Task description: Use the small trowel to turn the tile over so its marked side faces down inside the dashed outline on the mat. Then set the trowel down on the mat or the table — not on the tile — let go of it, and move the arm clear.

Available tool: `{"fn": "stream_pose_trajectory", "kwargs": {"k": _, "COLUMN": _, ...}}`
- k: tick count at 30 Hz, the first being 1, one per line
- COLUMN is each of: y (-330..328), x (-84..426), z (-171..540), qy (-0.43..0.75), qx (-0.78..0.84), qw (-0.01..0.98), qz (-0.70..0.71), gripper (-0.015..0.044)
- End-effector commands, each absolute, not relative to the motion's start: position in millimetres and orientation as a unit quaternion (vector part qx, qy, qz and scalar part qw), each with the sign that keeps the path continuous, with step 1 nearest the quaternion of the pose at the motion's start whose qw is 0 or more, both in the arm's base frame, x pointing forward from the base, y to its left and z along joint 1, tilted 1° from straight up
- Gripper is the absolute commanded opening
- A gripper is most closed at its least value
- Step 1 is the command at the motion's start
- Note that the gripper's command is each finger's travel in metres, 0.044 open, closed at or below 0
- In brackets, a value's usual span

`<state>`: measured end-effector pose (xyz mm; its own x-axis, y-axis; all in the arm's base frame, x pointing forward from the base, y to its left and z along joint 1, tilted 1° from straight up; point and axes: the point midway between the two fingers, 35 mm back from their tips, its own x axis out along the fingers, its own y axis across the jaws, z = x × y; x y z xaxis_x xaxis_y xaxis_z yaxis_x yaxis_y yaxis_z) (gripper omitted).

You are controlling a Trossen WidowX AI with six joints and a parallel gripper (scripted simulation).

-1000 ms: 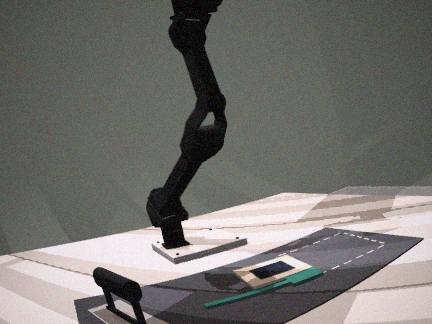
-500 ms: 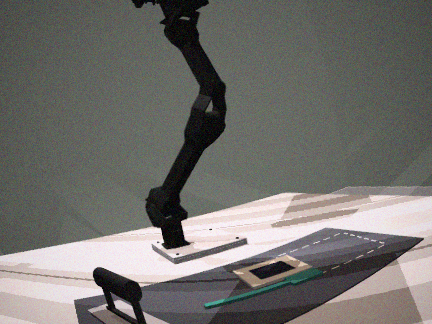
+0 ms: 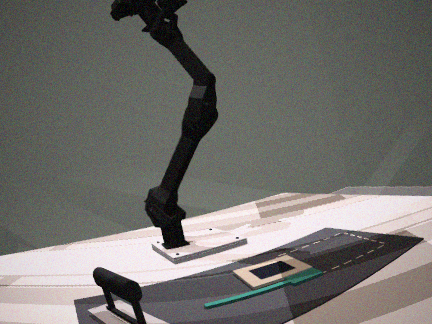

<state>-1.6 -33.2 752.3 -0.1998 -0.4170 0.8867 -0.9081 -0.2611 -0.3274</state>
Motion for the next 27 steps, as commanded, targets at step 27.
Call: {"fn": "stream_pose_trajectory", "kwargs": {"k": 27, "y": -188, "x": -46, "z": 697, "qy": -0.527, "qx": 0.657, "qw": -0.08, "qz": 0.533, "gripper": 0.027}}
